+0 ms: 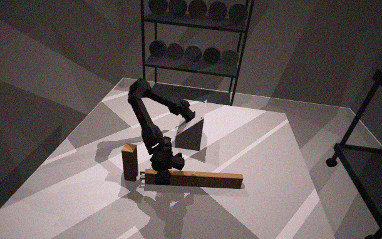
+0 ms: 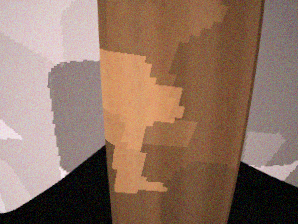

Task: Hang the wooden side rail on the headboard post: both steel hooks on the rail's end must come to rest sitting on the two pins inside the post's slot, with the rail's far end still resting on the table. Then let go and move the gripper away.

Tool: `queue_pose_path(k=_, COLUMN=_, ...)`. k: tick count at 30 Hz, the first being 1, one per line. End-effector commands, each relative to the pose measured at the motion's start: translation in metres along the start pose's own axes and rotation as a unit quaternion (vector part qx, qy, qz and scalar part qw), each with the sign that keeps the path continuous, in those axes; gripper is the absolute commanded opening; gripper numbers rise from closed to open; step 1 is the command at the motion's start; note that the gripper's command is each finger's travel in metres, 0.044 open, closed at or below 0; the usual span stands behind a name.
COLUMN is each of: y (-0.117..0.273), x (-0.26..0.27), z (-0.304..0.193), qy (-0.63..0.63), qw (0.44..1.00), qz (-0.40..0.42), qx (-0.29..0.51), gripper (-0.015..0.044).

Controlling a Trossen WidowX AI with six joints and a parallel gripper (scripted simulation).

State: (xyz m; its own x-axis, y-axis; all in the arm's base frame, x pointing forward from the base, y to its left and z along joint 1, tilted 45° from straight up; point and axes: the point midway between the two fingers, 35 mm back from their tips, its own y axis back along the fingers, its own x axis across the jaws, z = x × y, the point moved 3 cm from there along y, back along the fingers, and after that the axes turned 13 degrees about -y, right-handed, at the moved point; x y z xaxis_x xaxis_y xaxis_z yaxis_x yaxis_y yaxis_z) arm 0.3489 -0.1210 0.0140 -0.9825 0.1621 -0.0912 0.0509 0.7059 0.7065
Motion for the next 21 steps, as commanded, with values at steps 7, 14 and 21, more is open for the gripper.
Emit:
queue_pose_path(k=7, y=-0.0005, x=0.0001, z=-0.0003, qy=0.002, qw=1.000, qz=0.000, qx=0.003, gripper=0.0000)
queue_pose_path(k=14, y=-0.0001, x=0.0000, z=-0.0002, qy=-0.002, qw=1.000, qz=0.000, qx=0.003, gripper=0.0000)
queue_pose_path(k=21, y=0.0000, x=-0.0001, z=0.0000, qy=-0.031, qw=1.000, qz=0.000, qx=0.003, gripper=0.0000)
